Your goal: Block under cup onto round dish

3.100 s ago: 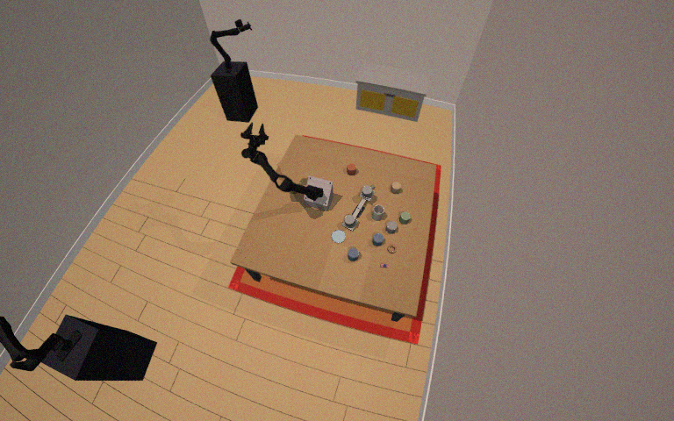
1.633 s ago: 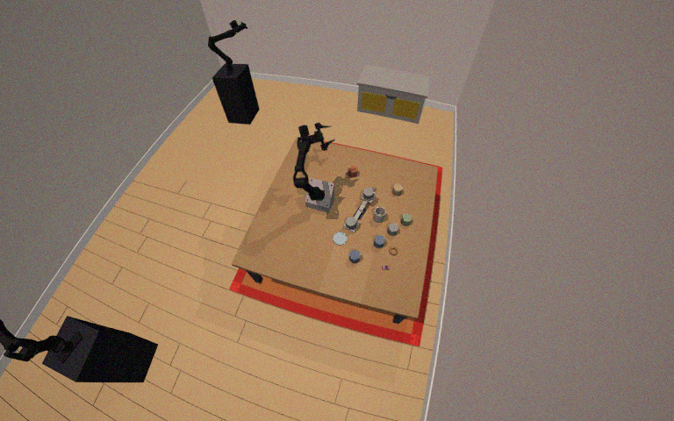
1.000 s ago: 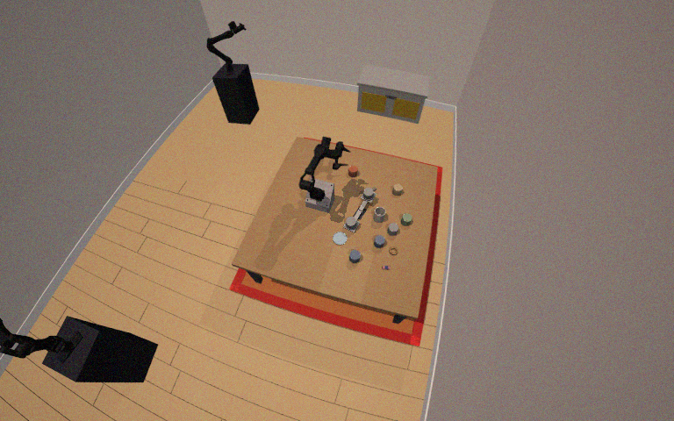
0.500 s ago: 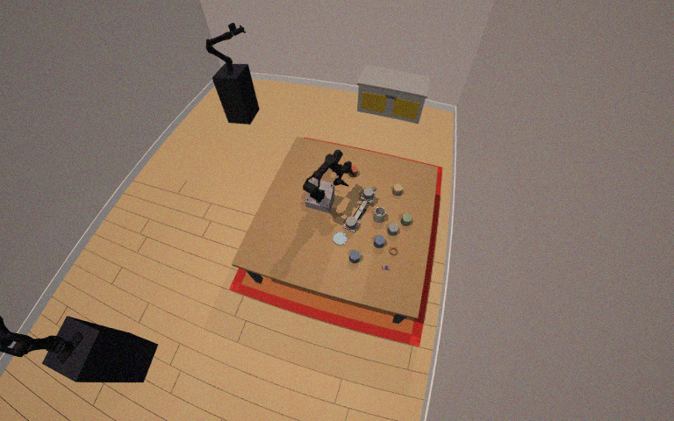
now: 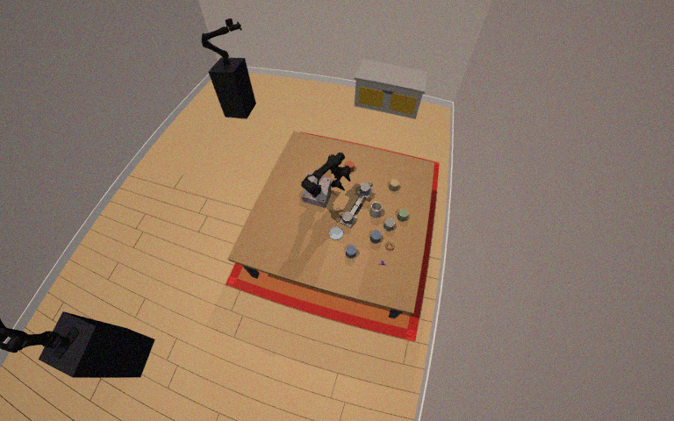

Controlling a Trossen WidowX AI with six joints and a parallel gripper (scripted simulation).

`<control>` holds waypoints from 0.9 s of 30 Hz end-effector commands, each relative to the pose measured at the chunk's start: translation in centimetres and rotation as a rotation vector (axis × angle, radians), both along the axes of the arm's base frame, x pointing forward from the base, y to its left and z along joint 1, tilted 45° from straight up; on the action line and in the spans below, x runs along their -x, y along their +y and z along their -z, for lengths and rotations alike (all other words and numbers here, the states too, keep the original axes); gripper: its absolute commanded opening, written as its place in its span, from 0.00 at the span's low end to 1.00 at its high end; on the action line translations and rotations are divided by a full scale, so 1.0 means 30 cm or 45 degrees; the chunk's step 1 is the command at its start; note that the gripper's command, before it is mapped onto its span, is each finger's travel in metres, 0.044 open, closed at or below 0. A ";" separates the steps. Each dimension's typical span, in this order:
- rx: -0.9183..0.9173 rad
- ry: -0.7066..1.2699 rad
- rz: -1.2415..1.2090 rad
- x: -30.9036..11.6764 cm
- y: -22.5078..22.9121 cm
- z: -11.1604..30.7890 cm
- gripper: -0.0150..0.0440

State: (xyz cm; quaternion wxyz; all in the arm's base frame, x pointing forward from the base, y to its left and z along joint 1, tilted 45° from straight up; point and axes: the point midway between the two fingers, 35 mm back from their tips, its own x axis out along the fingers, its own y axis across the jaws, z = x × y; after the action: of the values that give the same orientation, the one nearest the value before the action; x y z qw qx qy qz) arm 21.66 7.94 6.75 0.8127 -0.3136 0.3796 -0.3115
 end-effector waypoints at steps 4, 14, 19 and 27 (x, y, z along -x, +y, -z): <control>0.064 0.226 0.041 -0.044 -0.073 -0.015 1.00; 0.148 0.636 0.039 -0.097 -0.198 -0.034 1.00; 0.175 0.843 -0.010 -0.115 -0.250 -0.044 1.00; 0.193 1.168 -0.121 -0.139 -0.341 -0.063 1.00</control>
State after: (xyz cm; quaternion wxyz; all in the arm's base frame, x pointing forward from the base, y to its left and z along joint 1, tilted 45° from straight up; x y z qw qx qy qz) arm 25.64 -1.48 8.31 0.5658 -0.4878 0.6465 -0.1547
